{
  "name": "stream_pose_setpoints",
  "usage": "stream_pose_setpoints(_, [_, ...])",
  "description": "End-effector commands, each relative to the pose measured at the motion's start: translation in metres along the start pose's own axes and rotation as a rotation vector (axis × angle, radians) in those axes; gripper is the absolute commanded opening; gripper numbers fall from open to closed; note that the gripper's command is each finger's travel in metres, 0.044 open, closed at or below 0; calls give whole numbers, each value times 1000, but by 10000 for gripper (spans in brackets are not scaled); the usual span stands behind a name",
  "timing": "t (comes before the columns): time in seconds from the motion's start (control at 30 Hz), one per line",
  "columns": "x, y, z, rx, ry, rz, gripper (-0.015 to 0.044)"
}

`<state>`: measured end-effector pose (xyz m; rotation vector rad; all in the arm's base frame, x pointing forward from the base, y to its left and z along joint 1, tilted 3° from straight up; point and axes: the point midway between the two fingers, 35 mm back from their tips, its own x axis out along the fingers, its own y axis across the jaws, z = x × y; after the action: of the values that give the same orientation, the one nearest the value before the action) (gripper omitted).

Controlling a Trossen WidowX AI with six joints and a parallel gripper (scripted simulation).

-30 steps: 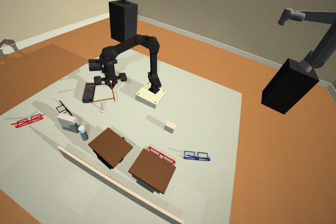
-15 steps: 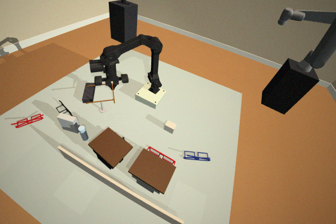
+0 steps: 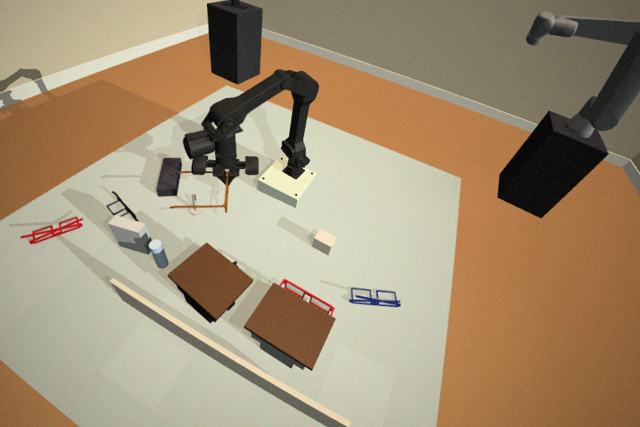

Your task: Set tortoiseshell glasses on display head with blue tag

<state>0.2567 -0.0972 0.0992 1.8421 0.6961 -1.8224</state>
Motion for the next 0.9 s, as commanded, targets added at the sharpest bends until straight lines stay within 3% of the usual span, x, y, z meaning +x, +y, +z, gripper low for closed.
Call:
stream_pose_setpoints(0.0, [-2, -14, -11, 43, 7, 3, 0])
stream_pose_setpoints(0.87, [-1, -106, -68, 300, 12, -11, 0])
